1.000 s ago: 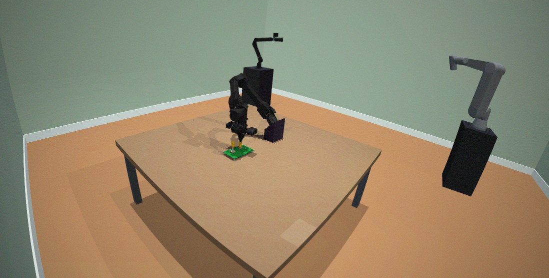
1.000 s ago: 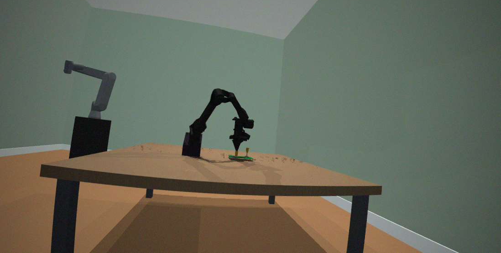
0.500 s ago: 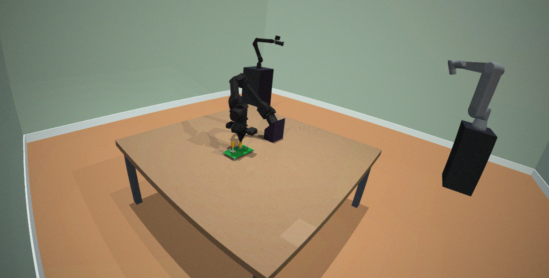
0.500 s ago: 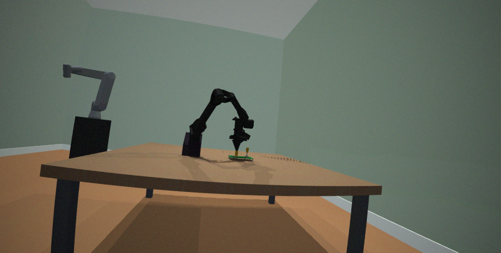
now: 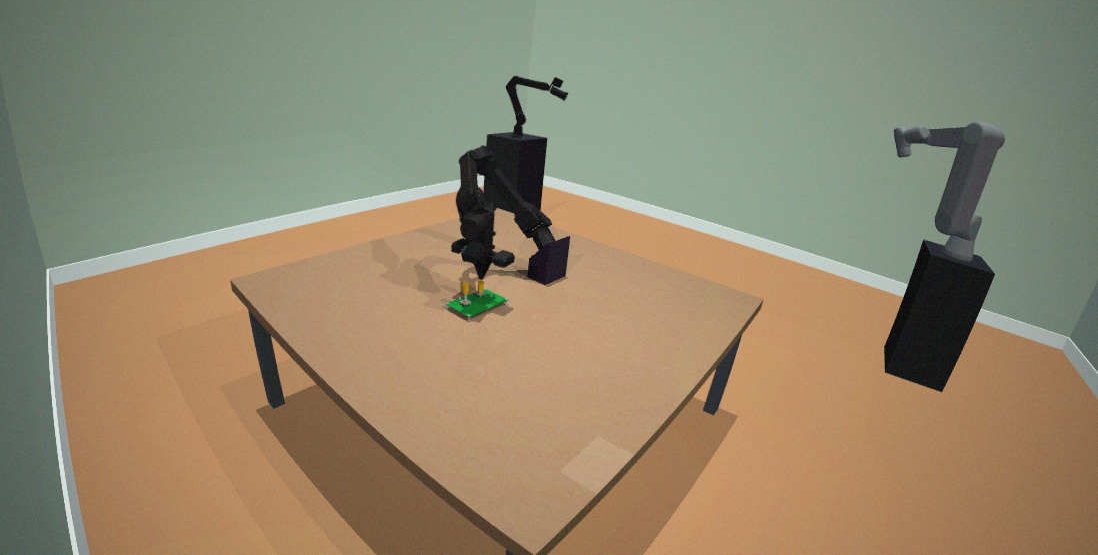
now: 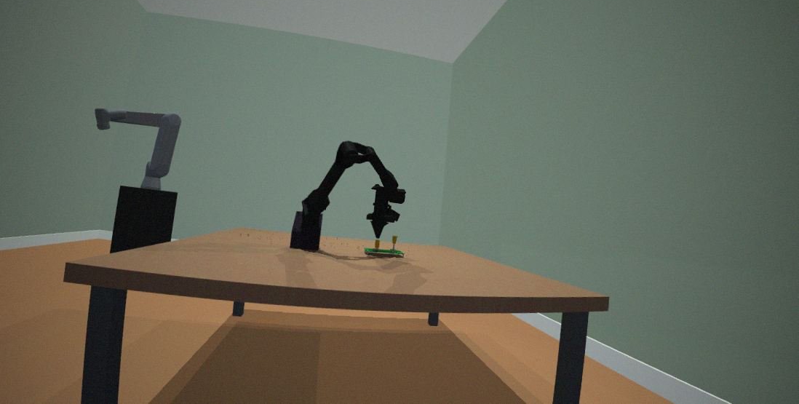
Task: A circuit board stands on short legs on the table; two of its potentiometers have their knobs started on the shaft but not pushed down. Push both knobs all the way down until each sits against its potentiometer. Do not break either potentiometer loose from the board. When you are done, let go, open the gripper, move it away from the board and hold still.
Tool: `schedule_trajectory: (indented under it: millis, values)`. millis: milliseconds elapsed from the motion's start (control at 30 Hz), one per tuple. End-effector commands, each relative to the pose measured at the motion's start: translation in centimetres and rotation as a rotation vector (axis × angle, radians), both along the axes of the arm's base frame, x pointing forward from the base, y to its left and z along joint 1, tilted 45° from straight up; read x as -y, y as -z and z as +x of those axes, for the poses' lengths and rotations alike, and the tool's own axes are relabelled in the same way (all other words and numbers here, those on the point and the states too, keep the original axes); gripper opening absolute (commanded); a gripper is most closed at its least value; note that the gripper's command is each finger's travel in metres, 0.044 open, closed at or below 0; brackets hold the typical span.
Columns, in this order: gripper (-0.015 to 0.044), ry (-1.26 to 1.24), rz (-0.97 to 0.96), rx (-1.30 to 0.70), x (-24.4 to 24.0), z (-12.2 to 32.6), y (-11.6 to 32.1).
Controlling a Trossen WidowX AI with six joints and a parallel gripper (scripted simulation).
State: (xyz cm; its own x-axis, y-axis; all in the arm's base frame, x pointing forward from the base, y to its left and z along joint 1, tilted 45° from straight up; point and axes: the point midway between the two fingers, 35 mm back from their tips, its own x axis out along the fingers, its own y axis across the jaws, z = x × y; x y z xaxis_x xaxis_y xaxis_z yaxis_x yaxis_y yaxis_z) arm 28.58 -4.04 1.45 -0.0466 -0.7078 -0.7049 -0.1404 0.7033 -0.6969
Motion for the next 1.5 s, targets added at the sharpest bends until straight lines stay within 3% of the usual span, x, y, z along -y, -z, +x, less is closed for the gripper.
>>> schedule_trajectory:
  millis: [0, 267, 400, 533, 1467]
  values:
    - [0.0000, 0.003, 0.005, 0.006, -0.6, 0.1, -0.5]
    - [0.0210, -0.001, 0.000, 0.000, -0.1, 0.0, -0.1]
    - [0.0105, -0.057, 0.017, 0.045, -0.8, 1.2, -1.0]
    - [0.0000, -0.152, 0.020, -0.036, -1.0, 1.8, -1.3]
    - [0.0000, -0.822, 0.036, -0.740, -2.2, 4.0, -2.0]
